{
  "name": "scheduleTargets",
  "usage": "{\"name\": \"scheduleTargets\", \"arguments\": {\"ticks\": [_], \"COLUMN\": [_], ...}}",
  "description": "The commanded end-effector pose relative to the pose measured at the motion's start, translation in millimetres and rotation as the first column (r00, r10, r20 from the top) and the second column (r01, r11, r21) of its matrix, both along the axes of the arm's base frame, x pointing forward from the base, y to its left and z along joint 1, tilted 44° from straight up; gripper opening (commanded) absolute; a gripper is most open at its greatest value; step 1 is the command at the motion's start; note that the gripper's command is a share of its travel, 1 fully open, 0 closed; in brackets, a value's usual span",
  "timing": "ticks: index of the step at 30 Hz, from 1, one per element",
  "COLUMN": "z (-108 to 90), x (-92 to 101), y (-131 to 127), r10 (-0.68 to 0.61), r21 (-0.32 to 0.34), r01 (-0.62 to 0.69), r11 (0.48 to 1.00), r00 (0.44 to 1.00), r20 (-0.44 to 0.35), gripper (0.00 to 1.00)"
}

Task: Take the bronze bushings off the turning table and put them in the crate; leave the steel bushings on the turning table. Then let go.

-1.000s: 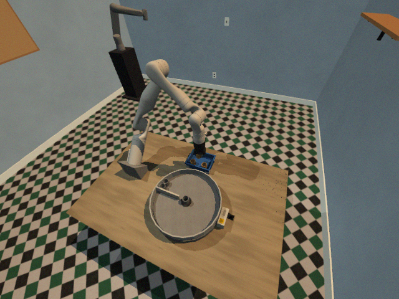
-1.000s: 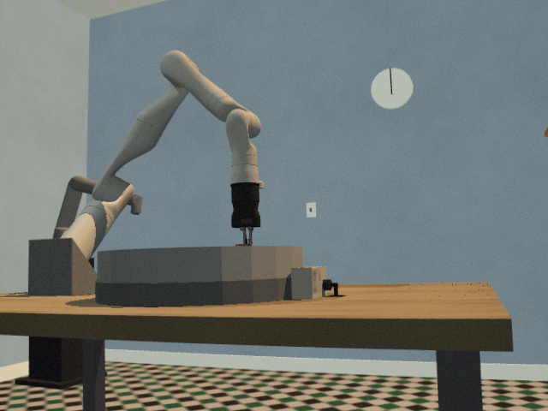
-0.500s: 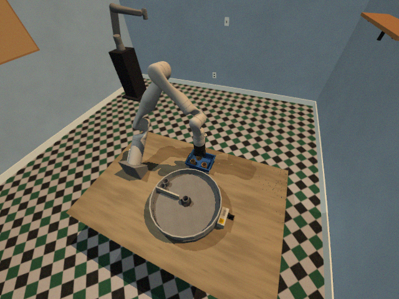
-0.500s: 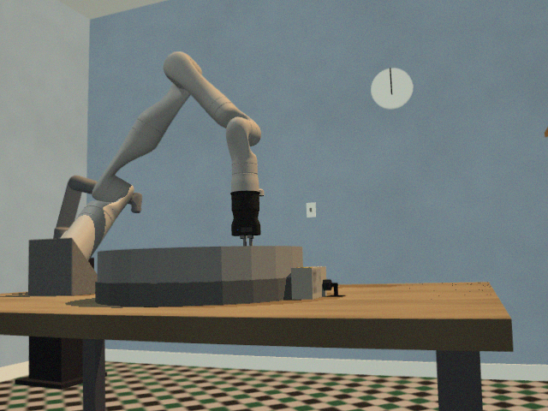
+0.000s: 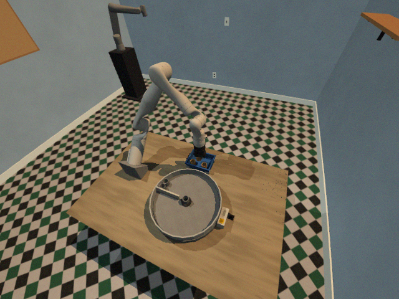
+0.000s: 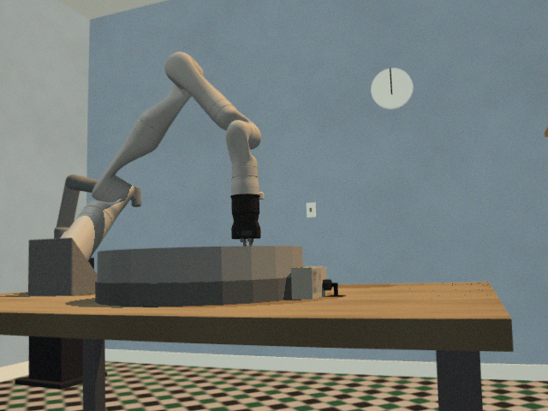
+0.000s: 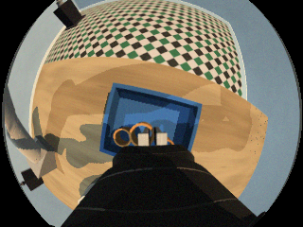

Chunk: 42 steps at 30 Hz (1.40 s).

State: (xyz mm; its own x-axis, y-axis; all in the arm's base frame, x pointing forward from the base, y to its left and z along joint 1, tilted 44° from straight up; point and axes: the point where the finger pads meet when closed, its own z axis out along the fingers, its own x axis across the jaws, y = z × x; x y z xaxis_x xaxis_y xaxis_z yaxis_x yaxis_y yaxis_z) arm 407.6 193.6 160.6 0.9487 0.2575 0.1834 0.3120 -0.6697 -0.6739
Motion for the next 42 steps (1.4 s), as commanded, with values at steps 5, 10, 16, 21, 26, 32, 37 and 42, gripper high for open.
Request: {"name": "scheduleTargets", "arguments": {"ticks": [5,10,16,21,26,32,37,42], "z": [-2.2,-5.9,-5.9,-7.1,-12.0,-12.0,-12.0,-18.1], "x": [0.3,0.0,0.0,0.0,-0.4,-0.4,-0.4,-0.9], "y": [2,6,6,7,12,12,12,18], "r10": [-0.001,-0.001,-0.001,-0.001,-0.001,-0.001,-0.001,-0.001], "r21": [0.000,0.000,0.000,0.000,0.000,0.000,0.000,0.000], "r01": [0.001,0.001,0.001,0.001,0.001,0.001,0.001,0.001], "r11": [1.000,1.000,1.000,1.000,1.000,1.000,1.000,1.000], "r00": [1.000,1.000,1.000,1.000,1.000,1.000,1.000,1.000], "r20": [0.001,0.001,0.001,0.001,0.001,0.001,0.001,0.001], "gripper": [0.00,0.00,0.00,0.00,0.00,0.00,0.00,0.00]}}
